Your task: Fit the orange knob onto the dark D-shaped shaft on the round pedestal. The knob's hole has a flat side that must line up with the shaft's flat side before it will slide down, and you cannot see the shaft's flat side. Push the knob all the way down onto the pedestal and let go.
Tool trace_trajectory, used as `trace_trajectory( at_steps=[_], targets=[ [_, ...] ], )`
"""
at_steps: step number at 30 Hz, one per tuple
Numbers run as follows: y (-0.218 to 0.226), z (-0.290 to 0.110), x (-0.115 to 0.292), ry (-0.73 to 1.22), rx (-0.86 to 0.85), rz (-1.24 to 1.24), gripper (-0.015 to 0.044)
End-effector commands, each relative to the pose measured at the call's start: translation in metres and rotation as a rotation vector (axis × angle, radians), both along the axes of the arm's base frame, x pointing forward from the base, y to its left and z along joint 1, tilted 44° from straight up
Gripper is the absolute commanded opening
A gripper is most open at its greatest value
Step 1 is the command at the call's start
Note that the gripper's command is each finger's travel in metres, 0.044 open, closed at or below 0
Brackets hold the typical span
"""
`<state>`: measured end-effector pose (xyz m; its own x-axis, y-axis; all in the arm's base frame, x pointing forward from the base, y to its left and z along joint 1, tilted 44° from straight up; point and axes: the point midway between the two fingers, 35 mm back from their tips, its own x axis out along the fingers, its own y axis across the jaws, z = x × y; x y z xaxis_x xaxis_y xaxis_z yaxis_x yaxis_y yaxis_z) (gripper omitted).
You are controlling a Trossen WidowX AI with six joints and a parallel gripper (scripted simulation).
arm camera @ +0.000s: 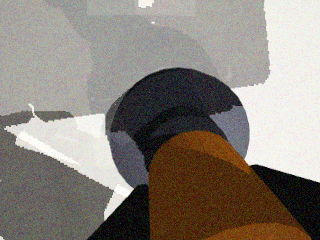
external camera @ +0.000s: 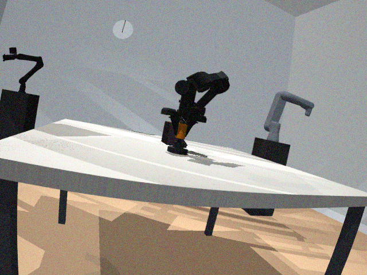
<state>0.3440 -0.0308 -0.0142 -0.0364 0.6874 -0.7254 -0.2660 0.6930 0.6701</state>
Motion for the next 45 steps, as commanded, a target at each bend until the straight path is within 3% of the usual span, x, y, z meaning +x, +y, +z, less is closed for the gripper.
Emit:
trace_trajectory(
  at_steps=[1, 10, 17, 40, 45],
  targets=[
    [0.0005, -0.0003, -0.0002, -0.002, 0.002, 0.0, 0.0],
    [-0.0033, 0.0035, 0.0003, -0.009, 0.002, 0.007, 0.0],
    [-0.0033, 0.0013, 0.001, -0.146, 0.009, 0.152, 0.0],
    [-0.0024, 0.0039, 0.0023, -0.146, 0.009, 0.152, 0.0],
    [-0.0027, 0.0033, 0.0022, -0.233, 0.014, 0.243, 0.0]
  ],
)
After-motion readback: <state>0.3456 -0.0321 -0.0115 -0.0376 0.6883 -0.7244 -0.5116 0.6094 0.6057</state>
